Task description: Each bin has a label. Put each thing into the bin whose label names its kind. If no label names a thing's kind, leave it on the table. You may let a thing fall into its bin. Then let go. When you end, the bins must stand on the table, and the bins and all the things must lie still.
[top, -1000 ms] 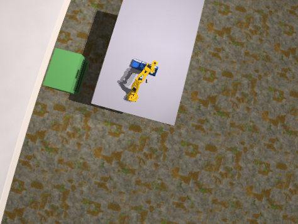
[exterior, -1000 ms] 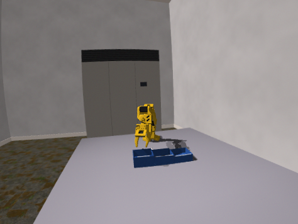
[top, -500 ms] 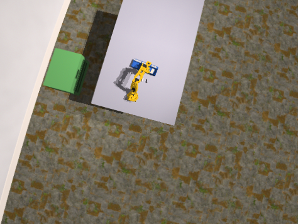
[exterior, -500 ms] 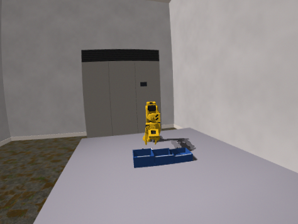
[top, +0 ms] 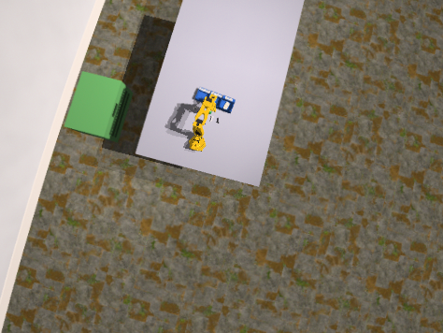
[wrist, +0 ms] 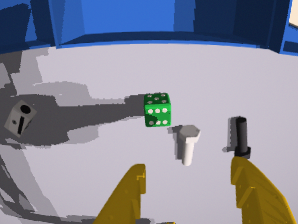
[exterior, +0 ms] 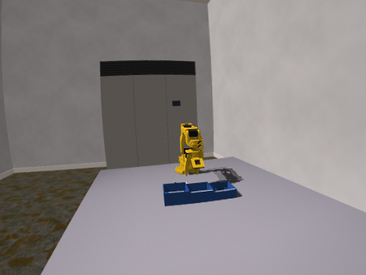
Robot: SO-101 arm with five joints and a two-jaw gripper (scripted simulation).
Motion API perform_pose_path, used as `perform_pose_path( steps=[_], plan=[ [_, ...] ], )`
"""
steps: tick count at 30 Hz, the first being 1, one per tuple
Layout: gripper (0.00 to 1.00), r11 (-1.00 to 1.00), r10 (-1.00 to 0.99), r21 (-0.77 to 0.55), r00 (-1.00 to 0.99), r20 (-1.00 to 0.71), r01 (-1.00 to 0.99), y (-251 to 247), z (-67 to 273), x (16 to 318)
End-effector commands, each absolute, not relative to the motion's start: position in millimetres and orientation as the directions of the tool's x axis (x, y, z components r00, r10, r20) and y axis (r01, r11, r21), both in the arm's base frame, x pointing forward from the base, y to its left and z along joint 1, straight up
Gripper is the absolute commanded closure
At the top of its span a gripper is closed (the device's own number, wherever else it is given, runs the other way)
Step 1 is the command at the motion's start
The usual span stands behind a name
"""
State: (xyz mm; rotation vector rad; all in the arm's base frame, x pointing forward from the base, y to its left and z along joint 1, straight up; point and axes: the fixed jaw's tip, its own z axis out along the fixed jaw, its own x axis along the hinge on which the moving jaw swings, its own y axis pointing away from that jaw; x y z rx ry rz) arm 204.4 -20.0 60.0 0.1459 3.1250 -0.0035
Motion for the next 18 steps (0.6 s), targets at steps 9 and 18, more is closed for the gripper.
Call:
perform_pose_path(
  steps=[9,18],
  plan=[
    [0.77,0.997,0.075,-0.003,-0.995,-0.069,0.076,-17.8,68.2,208.8],
    [0.77,0.999,0.041,-0.003,-0.998,-0.048,0.041,-12.7,64.7,207.1]
  ],
)
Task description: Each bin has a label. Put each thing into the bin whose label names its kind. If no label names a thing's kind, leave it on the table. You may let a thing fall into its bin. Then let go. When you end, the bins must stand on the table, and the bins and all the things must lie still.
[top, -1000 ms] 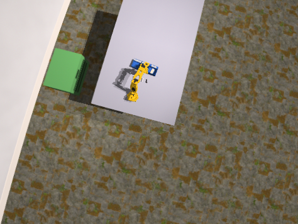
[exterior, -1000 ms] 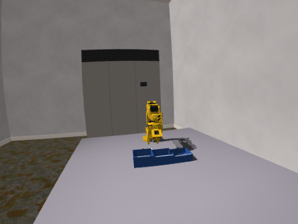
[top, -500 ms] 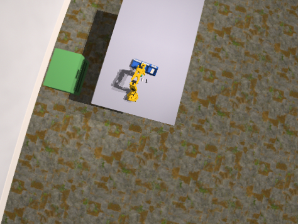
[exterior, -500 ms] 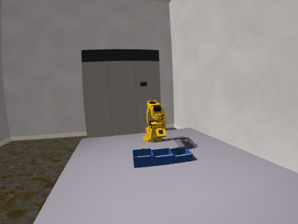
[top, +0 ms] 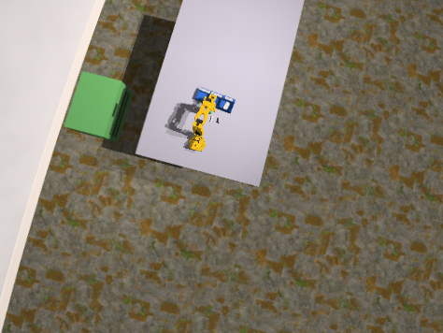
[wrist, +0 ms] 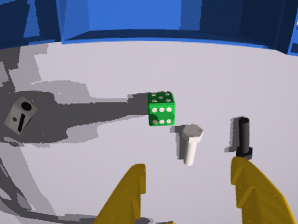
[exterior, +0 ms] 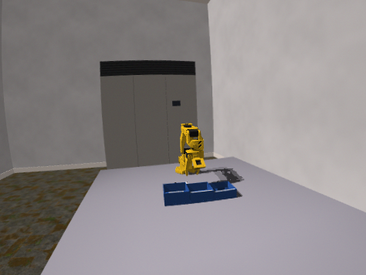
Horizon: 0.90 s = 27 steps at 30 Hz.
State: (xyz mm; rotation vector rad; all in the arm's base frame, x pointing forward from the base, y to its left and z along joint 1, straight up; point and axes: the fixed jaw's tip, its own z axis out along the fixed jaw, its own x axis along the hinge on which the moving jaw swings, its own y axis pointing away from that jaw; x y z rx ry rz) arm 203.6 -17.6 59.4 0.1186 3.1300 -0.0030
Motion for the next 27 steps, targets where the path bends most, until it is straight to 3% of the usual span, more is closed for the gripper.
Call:
perform_pose_path(
  steps=[1,27],
  plan=[
    [0.77,0.999,0.041,-0.003,-0.998,-0.048,0.041,-12.7,64.7,207.1],
    [0.77,0.999,0.040,-0.003,-0.998,-0.048,0.041,-12.8,57.1,208.4]
  ],
)
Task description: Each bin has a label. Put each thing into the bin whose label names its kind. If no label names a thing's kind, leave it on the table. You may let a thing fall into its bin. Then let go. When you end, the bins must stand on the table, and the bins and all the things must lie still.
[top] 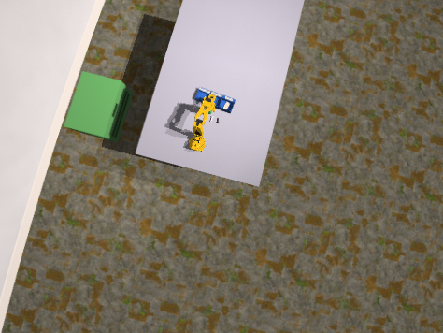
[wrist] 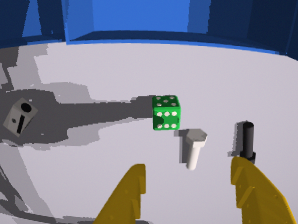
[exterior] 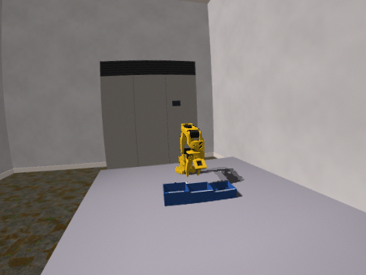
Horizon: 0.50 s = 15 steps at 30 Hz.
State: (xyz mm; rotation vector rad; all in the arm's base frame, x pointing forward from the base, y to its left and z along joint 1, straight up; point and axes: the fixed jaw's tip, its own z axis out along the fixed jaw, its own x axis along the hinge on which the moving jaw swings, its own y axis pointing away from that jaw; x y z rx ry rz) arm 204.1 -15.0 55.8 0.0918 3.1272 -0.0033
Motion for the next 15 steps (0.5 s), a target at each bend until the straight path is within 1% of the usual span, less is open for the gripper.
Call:
perform_pose_path(
  steps=[1,4,15],
  plan=[
    [0.77,0.999,0.040,-0.003,-0.998,-0.048,0.041,-13,56,209],
    [0.77,0.999,0.040,-0.003,-0.998,-0.048,0.041,-13,54,209],
    [0.77,0.999,0.040,-0.003,-0.998,-0.048,0.041,-13,32,210]
  ],
)
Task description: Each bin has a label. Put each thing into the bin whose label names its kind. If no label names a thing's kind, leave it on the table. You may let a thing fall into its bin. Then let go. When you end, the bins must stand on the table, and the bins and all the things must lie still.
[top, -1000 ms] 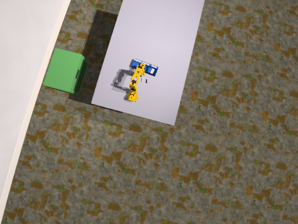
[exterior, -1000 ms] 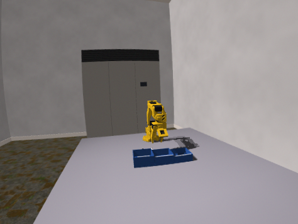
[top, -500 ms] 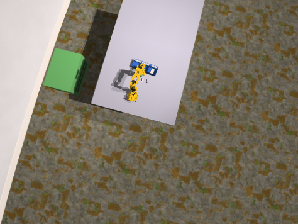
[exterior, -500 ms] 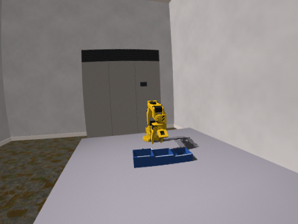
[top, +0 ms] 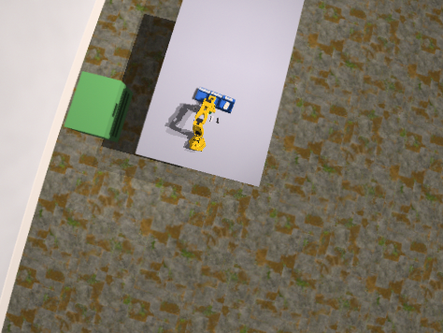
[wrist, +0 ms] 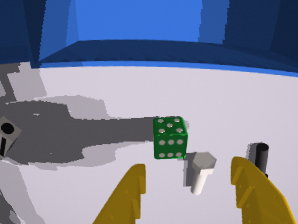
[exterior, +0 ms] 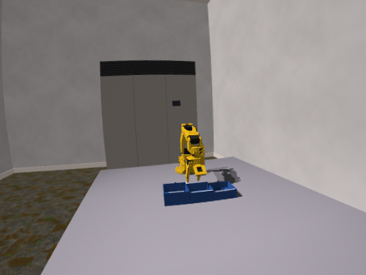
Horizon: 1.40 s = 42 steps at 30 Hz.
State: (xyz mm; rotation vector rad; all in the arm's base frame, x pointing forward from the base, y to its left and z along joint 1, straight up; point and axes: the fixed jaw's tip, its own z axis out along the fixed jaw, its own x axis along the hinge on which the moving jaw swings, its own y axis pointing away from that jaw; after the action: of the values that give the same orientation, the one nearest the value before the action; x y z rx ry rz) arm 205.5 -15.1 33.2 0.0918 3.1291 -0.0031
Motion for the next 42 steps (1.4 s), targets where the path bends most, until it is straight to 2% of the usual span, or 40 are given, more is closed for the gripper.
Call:
perform_pose_path(
  steps=[1,24,42],
  plan=[
    [0.77,0.999,0.040,-0.003,-0.998,-0.048,0.041,-13,30,210],
    [0.77,0.999,0.040,-0.001,-0.999,-0.020,0.040,-13,10,206],
    [0.77,0.999,0.040,-0.001,-0.999,-0.020,0.040,-13,10,206]
  ],
)
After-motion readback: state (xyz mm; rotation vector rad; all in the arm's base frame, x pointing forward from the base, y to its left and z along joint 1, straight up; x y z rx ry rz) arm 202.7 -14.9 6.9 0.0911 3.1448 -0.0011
